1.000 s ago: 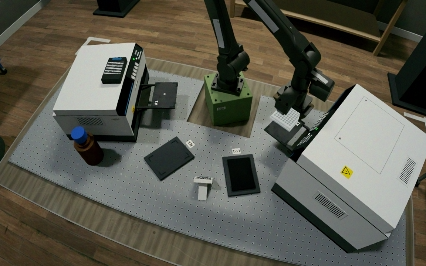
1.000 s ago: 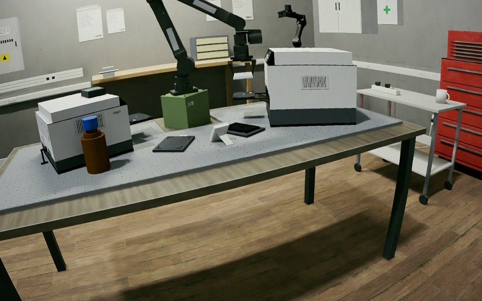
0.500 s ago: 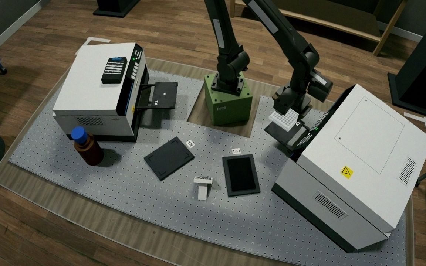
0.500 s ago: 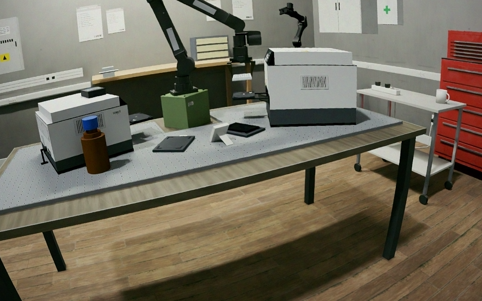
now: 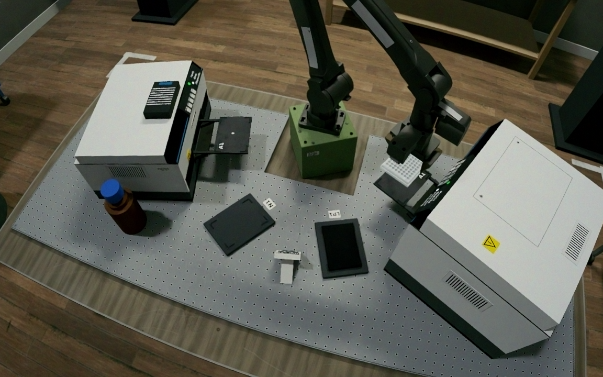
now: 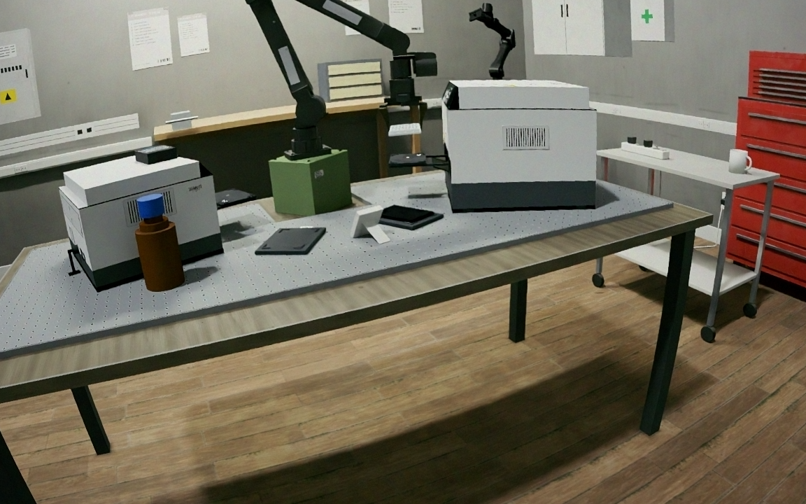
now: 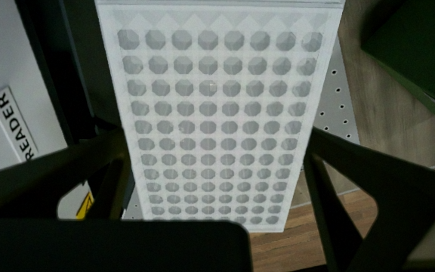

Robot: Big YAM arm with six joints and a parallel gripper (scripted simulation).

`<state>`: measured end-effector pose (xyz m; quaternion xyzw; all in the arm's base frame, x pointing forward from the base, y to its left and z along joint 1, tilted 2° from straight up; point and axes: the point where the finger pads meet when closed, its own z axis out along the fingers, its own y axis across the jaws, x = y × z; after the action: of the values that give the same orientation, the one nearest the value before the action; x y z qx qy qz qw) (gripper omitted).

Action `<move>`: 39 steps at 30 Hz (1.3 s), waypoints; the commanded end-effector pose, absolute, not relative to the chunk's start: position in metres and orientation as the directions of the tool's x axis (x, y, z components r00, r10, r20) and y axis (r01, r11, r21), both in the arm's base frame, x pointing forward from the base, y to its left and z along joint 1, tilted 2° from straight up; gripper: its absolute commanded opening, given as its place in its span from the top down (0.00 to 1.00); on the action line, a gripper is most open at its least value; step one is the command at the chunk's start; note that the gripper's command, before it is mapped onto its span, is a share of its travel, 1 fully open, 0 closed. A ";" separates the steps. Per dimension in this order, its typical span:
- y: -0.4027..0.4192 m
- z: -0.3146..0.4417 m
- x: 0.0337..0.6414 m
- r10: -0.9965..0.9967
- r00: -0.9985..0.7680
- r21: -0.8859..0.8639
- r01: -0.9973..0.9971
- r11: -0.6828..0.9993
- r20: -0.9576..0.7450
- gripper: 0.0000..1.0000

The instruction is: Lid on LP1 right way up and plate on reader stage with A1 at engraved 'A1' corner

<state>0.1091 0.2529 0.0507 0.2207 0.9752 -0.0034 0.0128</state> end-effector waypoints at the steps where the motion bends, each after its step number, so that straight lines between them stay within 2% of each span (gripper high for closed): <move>1: 0.278 0.063 0.123 0.447 -0.894 0.051 0.446 0.894 -0.024 0.14; 39: 0.267 0.049 0.110 0.428 -0.904 0.036 0.427 0.904 -0.027 0.14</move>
<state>0.1078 0.2531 0.0427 0.2200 0.9754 -0.0028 0.0129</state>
